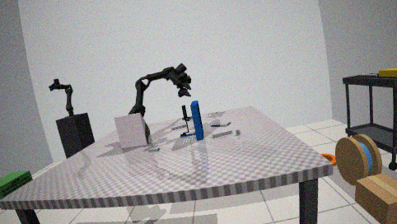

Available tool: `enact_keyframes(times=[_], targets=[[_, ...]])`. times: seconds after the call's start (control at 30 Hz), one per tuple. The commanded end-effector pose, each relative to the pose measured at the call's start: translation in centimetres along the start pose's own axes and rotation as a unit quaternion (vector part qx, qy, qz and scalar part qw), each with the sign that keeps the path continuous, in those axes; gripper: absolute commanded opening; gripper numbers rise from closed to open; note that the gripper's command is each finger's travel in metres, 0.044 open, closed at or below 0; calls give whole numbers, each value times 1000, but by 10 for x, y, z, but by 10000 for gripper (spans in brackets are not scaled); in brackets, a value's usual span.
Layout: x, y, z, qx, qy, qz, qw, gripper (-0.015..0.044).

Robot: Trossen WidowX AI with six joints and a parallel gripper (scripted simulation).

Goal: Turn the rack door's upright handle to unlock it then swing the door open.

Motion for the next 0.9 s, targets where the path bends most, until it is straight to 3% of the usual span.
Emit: enact_keyframes(times=[0.0,0.87], targets=[[9,-10,-7,-39,-12,40,998,298],[54,-38,-33,-285,-144,187,929,298]])
Point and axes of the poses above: the point midway between the two fingers, 35 mm back from their tips, its own y axis back along the fingers, its own z axis across the jaws, x = y × z, the point moved 4 cm from there along y, back along the fingers, and after that the axes turned 3 degrees about y, right-handed, at the moved point
